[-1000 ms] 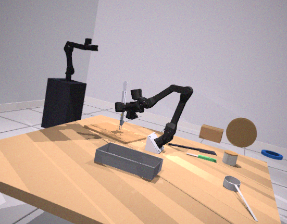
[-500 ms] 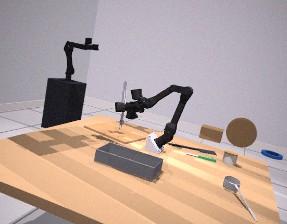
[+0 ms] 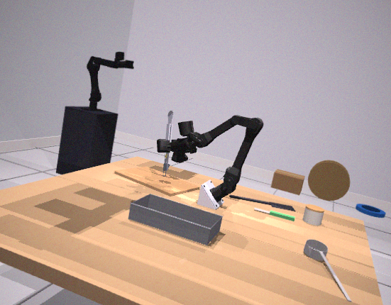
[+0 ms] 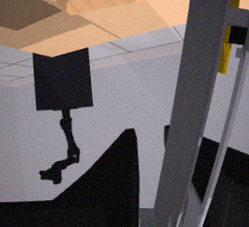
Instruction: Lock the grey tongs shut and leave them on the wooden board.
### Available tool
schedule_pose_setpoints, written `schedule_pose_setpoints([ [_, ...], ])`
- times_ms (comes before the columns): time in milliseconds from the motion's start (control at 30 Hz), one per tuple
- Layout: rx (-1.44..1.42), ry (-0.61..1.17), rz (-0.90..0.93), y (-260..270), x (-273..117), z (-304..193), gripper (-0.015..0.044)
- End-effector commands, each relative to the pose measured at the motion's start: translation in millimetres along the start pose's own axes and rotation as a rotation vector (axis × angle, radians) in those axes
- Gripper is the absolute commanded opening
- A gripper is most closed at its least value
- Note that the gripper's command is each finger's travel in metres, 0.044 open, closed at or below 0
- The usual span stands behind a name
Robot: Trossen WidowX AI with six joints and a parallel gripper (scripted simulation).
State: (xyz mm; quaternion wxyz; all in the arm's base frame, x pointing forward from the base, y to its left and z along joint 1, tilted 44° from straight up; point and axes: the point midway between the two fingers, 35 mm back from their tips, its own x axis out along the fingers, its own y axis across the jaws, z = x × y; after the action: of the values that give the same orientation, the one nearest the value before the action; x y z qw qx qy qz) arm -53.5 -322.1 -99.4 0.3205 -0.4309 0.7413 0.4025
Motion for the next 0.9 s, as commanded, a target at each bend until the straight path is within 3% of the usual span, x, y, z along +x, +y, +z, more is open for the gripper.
schedule_pose_setpoints([
  [0, -0.003, -0.014, -0.001, -2, 4, -5, -0.0150],
  [867, -0.036, -0.351, -0.007, -17, 44, -15, -0.0150],
])
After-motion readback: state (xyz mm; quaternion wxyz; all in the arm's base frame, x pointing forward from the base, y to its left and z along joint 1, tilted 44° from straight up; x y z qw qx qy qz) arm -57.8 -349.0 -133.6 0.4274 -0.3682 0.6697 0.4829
